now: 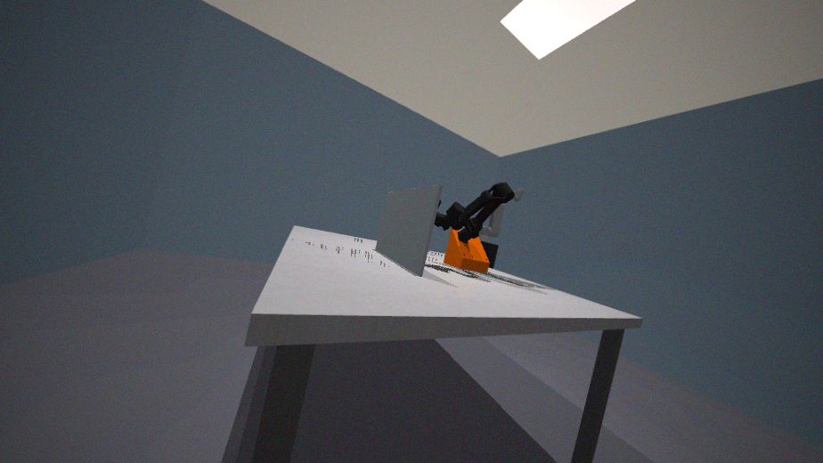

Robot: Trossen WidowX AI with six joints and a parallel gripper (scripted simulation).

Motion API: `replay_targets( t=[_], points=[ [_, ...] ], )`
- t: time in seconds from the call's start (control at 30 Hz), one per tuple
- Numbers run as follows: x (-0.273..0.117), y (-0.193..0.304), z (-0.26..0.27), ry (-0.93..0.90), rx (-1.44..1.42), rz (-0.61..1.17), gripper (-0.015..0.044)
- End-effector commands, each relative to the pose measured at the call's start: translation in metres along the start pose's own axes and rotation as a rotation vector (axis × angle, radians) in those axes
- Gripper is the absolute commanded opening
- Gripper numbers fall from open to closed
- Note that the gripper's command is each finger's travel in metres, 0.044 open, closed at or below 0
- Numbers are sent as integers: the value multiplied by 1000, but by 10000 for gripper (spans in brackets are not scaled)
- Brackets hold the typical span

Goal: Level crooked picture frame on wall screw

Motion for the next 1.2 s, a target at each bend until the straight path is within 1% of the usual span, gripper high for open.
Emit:
replay_targets(
  t=[0.0, 1.17],
  points=[
    [0, -1, -1, -4, -4, -4, 0],
    [0, 0, -5, -4, 6, 0, 0]
  ],
)
Point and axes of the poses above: the point midway between the two fingers, 35 mm back from their tips, its own x axis out along the fingers, its own z axis across the jaws, y = z × x, the point moved 8 cm from there along -x, back along the fingers, and after that the axes turned 1 degree about x, right-handed, at the moved point
